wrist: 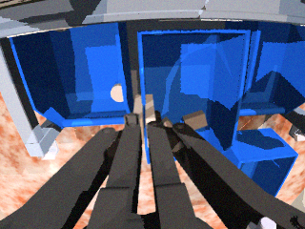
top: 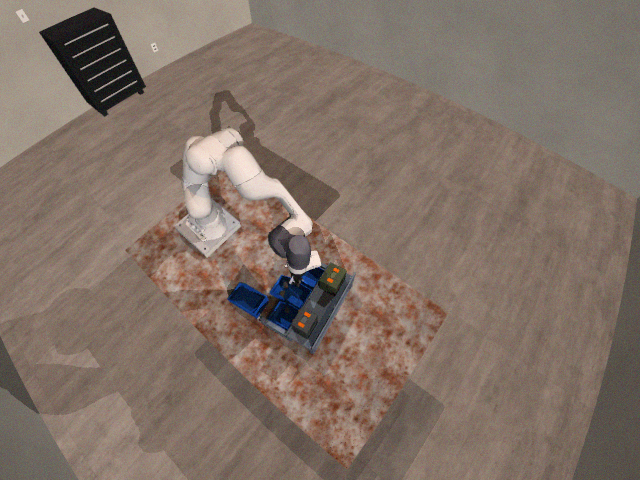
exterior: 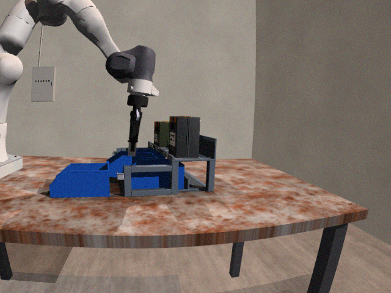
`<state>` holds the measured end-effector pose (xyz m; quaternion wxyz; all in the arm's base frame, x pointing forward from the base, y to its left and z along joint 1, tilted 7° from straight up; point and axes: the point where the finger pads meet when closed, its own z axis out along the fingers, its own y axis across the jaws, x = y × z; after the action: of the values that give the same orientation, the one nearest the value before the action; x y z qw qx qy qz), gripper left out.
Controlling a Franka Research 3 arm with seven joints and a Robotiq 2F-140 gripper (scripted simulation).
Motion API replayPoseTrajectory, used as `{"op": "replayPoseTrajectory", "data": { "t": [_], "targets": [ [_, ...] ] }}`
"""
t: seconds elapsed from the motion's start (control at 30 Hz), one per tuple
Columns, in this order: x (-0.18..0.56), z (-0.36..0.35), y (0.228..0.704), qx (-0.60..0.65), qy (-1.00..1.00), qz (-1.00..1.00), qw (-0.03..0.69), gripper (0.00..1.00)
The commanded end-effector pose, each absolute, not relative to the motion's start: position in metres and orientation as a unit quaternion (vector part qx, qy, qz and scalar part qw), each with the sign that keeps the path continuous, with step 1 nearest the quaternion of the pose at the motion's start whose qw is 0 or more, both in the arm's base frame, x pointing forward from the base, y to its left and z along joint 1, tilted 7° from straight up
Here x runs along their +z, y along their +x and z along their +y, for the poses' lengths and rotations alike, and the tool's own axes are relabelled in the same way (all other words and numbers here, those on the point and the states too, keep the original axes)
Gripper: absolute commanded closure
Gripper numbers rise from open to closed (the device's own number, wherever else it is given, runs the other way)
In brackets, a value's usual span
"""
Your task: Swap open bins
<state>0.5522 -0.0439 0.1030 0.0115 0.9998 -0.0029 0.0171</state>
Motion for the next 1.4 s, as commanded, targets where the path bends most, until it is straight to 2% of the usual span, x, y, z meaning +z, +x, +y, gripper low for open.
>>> {"op": "replayPoseTrajectory", "data": {
  "t": [0.0, 1.37],
  "targets": [
    [0.1046, -0.0437, 0.5555, 0.021, 1.0, -0.001, 0.01, 1.0],
    [0.1024, -0.0438, 0.5548, 0.036, 0.999, -0.001, 0.01, 1.0]
  ]
}}
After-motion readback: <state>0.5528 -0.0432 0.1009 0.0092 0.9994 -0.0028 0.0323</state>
